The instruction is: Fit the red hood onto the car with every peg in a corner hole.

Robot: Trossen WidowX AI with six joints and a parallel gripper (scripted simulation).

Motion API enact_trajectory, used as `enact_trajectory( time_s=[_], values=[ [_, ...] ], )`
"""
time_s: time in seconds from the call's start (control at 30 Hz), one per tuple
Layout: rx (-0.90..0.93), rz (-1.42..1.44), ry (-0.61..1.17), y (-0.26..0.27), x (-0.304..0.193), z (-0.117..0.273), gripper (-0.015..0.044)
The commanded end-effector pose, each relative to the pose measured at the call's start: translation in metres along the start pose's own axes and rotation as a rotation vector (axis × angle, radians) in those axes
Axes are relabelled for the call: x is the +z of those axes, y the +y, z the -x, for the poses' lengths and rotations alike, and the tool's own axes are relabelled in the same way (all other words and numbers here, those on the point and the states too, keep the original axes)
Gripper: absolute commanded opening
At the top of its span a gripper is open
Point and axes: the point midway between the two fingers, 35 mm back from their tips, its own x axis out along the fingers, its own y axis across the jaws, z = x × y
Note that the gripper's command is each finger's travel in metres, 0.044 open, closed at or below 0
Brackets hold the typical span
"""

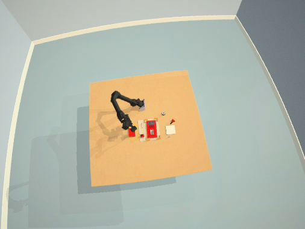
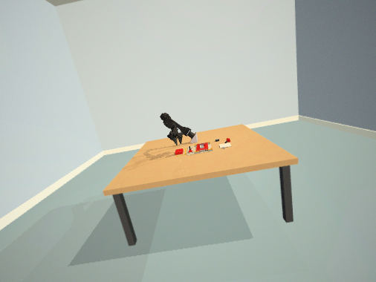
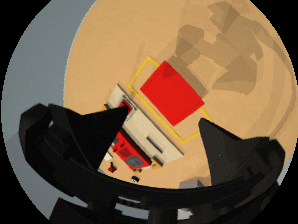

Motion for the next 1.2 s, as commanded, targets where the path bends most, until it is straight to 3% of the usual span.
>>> enact_trajectory(
  time_s=[0.0, 1.17],
  values=[
    [-0.231, 0.917, 0.170, 0.016, 0.017, -0.001, 0.0440],
    [-0.235, 0.936, 0.176, 0.013, 0.017, -0.017, 0.0440]
  ],
)
